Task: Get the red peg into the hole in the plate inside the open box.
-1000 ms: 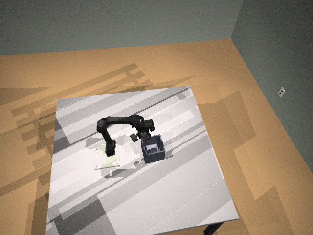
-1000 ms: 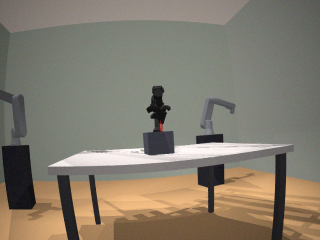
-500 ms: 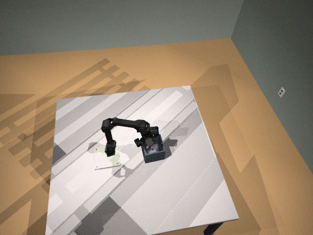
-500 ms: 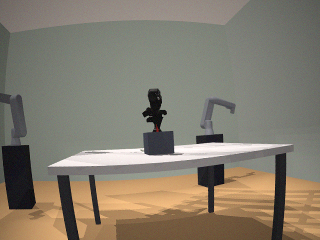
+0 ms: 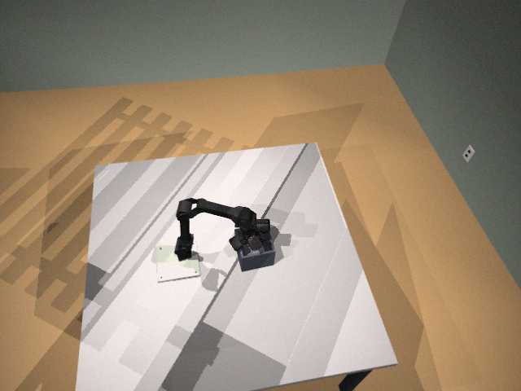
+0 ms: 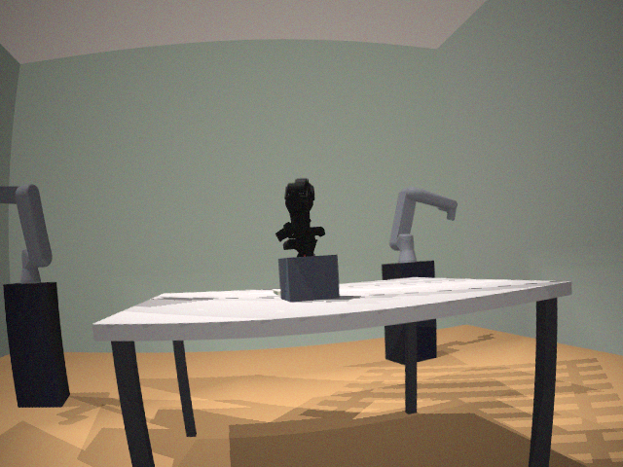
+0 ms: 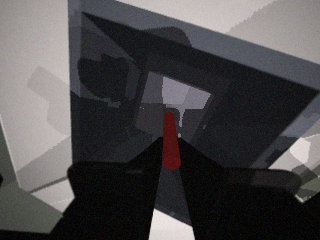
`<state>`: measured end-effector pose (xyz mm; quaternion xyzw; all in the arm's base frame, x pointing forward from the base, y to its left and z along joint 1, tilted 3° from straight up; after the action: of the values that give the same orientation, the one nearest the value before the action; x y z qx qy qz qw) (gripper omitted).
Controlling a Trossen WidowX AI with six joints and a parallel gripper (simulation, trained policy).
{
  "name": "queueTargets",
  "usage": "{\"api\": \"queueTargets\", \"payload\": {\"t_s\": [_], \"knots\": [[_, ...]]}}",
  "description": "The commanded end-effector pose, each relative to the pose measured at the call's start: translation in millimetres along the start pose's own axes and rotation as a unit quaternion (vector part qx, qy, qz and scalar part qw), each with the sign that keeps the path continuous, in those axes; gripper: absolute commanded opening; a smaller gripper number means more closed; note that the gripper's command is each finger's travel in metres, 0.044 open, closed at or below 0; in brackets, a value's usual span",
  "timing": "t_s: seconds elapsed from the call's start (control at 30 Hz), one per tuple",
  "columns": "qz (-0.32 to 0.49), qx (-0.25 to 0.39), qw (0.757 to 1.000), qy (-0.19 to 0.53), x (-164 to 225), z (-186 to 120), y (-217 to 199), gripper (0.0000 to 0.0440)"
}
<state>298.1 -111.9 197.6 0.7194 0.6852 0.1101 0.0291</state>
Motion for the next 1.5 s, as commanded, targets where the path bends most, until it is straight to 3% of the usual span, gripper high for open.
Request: {"api": "queueTargets", "payload": {"t_s": [0.0, 0.3, 0.47, 0.57, 1.47], "knots": [[-0.007, 0.008, 1.000, 0.008, -0.8, 11.3, 0.3, 0.0000], [-0.031, 0.017, 0.999, 0.013, -4.4, 37.8, 4.8, 0.0001], [-0.043, 0.024, 0.999, 0.018, -3.1, 41.4, 8.0, 0.0081], [-0.046, 0.030, 0.998, 0.026, -0.9, 42.0, 7.6, 0.0107], [-0.066, -0.072, 0.991, 0.090, -22.9, 0.7, 35.4, 0.0113]]}}
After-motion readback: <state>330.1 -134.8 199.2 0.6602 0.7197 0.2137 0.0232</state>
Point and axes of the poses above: the point midway between the two fingers, 35 mm back from their tips, its own z axis out along the fingers, its own y axis across the jaws, x = y × z, the point moved 6 cm from there along -z, back along the fingers, and after that the axes turned 15 degrees about z, right-handed, at the moved point
